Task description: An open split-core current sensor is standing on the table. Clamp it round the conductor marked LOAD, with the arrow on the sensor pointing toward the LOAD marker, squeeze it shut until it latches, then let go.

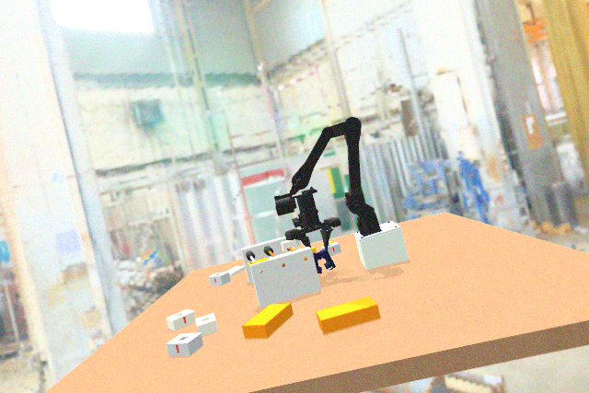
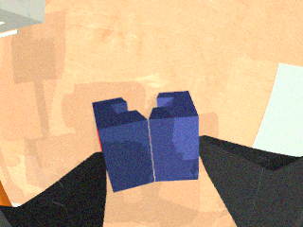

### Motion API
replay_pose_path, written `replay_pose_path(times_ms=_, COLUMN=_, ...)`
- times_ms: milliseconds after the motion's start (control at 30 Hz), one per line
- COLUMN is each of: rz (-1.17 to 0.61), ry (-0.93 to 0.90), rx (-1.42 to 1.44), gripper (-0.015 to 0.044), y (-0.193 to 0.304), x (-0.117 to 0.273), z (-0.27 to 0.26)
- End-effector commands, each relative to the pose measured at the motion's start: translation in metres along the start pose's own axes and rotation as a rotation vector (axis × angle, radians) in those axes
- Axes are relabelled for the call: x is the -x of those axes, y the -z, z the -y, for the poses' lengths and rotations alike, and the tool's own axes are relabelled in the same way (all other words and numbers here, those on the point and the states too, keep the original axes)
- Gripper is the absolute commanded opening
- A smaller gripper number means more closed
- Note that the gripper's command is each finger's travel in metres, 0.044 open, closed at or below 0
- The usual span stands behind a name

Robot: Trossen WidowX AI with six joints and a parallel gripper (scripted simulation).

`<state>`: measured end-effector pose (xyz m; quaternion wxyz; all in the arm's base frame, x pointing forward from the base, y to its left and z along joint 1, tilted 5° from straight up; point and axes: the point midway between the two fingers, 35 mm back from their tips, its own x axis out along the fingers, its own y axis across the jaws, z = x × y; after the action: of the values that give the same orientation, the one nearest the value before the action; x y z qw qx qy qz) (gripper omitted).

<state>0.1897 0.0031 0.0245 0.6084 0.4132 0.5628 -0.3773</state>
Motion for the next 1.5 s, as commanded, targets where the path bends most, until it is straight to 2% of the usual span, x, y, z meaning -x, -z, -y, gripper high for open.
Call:
replay_pose_path(times_ms=0, rz=0.008, ry=-0.018, rx=-0.001, gripper=0.0, y=-0.003, x=0.021, z=-0.007)
replay_pose_path(times_ms=633, rz=0.011, ry=-0.018, rx=-0.005, gripper=0.0, y=-0.003, x=0.114, z=-0.01)
replay_pose_path(times_ms=867, rz=0.011, ry=-0.018, rx=-0.008, gripper=0.0, y=-0.004, x=0.12, z=-0.016)
replay_pose_path(times_ms=1467, rz=0.011, ry=-0.023, rx=-0.045, gripper=0.0, y=-0.018, x=0.135, z=-0.093)
